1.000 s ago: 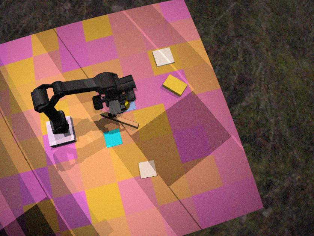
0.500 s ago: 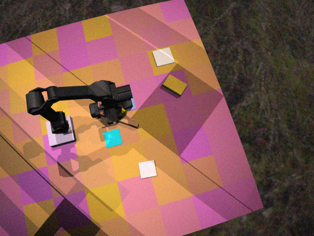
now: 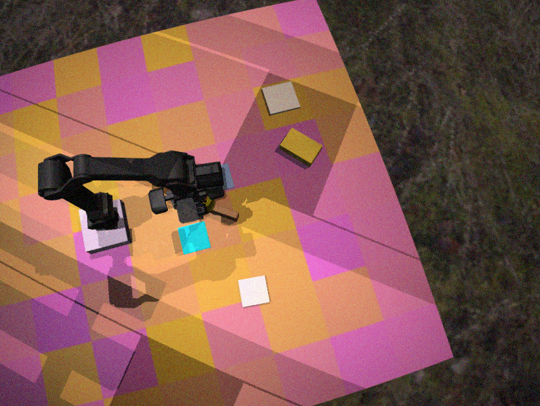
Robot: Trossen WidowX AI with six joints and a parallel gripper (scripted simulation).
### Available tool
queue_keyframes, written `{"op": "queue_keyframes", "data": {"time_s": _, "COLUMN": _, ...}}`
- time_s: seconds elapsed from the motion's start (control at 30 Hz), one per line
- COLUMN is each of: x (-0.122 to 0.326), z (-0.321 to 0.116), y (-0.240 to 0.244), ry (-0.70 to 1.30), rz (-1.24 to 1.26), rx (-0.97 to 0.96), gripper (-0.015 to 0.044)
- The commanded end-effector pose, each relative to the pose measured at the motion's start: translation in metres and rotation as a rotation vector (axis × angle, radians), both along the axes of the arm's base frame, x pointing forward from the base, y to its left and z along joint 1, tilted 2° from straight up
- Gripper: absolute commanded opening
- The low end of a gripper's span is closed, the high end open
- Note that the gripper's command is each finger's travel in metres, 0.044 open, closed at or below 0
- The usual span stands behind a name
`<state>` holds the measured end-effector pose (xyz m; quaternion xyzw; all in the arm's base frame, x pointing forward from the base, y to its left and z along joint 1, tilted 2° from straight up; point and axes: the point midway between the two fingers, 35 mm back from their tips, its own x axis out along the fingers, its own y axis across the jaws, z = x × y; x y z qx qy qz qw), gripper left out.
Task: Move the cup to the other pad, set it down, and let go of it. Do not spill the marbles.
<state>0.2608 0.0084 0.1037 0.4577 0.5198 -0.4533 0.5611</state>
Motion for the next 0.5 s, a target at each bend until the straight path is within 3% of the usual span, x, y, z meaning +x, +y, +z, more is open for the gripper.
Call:
{"op": "queue_keyframes", "data": {"time_s": 0.0, "x": -0.004, "z": 0.000, "y": -0.006, "ry": 0.002, "rz": 0.004, "rx": 0.002, "gripper": 0.0000}}
{"op": "queue_keyframes", "data": {"time_s": 0.47, "x": -0.016, "z": 0.001, "y": -0.031, "ry": 0.003, "rz": 0.004, "rx": 0.000, "gripper": 0.0000}}
